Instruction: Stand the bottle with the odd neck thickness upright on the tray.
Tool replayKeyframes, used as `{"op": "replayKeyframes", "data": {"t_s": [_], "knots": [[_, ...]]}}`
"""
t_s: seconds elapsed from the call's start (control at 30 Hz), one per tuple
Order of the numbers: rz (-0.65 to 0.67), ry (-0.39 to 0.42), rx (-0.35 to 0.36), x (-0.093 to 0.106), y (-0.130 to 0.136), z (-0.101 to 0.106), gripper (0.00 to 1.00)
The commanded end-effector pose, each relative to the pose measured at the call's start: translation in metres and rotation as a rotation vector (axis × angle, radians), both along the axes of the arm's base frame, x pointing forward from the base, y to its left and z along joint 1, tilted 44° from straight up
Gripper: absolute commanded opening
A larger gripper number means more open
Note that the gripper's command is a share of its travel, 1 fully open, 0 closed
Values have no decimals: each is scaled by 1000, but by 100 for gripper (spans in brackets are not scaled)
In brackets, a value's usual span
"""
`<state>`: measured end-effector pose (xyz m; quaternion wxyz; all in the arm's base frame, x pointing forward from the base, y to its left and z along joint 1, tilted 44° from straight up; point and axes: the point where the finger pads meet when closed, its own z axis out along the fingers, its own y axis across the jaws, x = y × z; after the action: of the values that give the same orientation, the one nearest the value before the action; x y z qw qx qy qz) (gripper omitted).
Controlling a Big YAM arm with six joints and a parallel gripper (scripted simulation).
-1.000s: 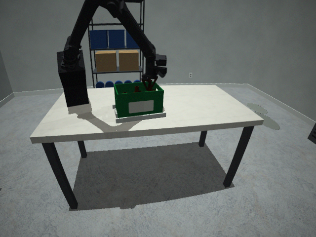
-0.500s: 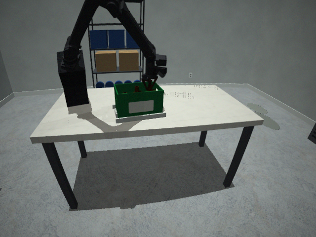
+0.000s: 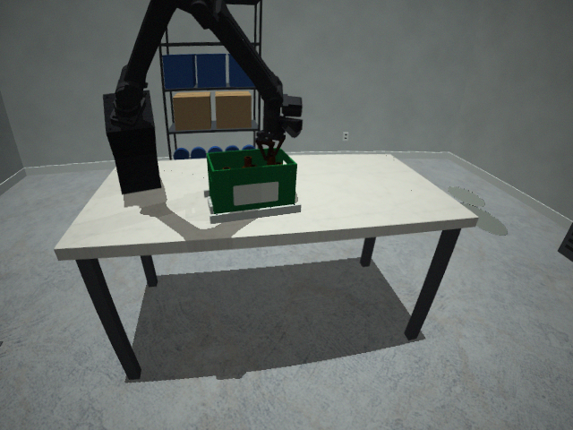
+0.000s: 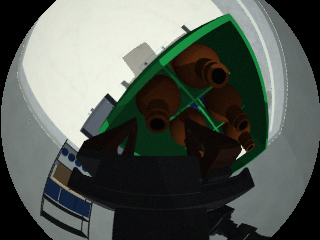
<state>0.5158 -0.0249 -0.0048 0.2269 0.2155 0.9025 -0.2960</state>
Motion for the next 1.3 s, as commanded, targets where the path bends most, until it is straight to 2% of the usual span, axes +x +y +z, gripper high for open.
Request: {"op": "replayKeyframes", "data": {"t_s": [0.0, 0.17, 0.5, 1.0, 1.03, 1.27], "knots": [[18, -46, 8, 6, 22, 22, 61], [18, -63, 13, 8, 35, 40, 61], [18, -65, 15, -1, 54, 63, 61], [18, -65, 16, -5, 62, 72, 61], [18, -67, 17, -4, 62, 71, 0], [18, -68, 17, -4, 62, 71, 0]]}}
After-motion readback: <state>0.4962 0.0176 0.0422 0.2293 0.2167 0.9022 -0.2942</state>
